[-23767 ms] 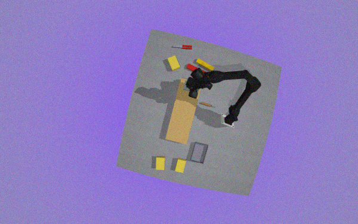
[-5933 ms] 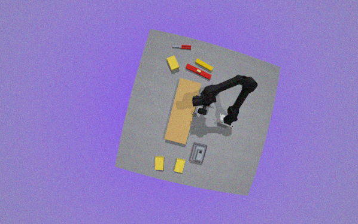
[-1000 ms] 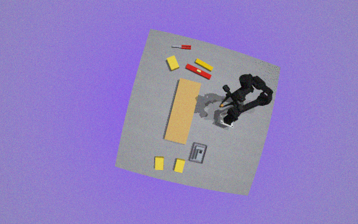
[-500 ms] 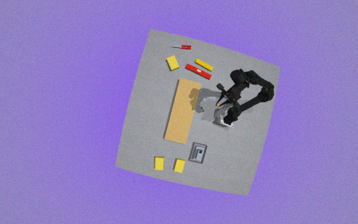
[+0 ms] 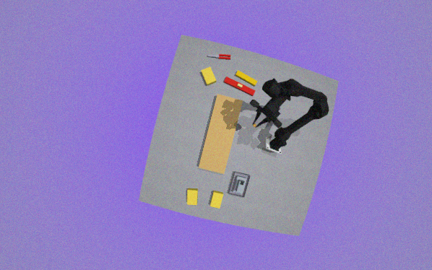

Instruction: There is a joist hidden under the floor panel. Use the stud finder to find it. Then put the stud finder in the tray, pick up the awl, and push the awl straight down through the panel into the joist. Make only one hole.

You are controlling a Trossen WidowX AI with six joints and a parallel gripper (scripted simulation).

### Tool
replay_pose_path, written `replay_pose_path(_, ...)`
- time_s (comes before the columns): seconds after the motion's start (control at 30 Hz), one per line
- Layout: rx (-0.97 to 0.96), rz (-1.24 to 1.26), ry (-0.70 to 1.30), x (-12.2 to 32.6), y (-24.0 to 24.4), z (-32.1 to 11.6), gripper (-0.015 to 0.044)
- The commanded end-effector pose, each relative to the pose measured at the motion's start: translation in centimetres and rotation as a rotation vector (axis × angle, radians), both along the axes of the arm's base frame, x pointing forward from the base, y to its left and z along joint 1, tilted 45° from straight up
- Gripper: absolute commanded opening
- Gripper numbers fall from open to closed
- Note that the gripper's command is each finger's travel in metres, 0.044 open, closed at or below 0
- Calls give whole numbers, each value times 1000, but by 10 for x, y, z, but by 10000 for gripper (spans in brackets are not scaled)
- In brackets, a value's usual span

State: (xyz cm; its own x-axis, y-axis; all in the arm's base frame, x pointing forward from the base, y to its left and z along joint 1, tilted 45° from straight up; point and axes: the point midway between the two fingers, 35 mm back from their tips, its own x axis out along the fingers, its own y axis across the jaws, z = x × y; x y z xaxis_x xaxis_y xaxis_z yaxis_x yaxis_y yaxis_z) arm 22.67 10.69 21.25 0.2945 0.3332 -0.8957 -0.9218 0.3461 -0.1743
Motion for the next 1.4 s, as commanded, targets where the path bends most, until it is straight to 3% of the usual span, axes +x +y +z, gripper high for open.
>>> replay_pose_path(0.0, 7, 37, 19, 12, 3, 1, 0)
replay_pose_path(1.37, 167, 372, 192, 125, 4, -53, 0)
